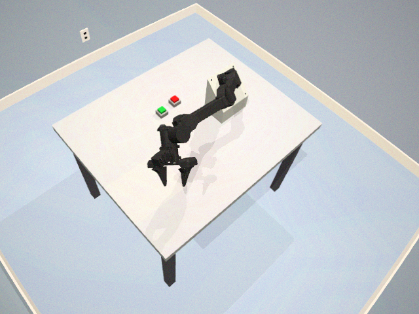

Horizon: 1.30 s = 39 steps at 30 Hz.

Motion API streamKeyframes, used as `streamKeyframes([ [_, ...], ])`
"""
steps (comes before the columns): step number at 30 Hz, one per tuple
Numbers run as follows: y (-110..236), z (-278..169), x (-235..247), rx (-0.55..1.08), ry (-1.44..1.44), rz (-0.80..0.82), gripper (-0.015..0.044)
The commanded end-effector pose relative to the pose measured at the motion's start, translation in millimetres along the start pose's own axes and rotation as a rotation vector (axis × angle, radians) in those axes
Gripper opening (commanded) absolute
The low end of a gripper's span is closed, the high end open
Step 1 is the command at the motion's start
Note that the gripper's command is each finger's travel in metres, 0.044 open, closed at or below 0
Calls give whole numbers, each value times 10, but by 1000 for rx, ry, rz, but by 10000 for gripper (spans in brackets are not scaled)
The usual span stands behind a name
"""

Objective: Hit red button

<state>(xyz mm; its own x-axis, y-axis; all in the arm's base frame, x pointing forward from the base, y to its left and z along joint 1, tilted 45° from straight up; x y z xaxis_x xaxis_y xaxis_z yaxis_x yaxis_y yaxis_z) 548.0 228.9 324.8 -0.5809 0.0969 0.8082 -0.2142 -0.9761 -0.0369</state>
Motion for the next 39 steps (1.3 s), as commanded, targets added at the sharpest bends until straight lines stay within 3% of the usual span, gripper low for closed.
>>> streamKeyframes([
  [1,25,0,-47,-5,1,-10,400],
  [4,399,-46,-659,-57,11,-152,400],
  [11,974,-254,-1392,-86,18,-345,400],
  [22,2253,-1183,-2461,9,-10,-701,400],
  [31,3173,-2348,-2782,221,-85,-869,400],
  [39,3727,-3575,-2576,469,-184,-851,400],
])
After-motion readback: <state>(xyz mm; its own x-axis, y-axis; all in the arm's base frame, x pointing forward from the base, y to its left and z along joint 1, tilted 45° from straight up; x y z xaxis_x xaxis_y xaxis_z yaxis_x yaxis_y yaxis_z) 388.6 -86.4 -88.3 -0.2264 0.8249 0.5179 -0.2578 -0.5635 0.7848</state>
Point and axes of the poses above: the point midway between the two fingers, 35 mm back from their tips, its own y axis back along the fingers, its own x axis across the jaws, z = x × y, the point moved 2 cm from there along y, back along the fingers, and after that the axes turned 9 degrees about y, right-handed, at the moved point
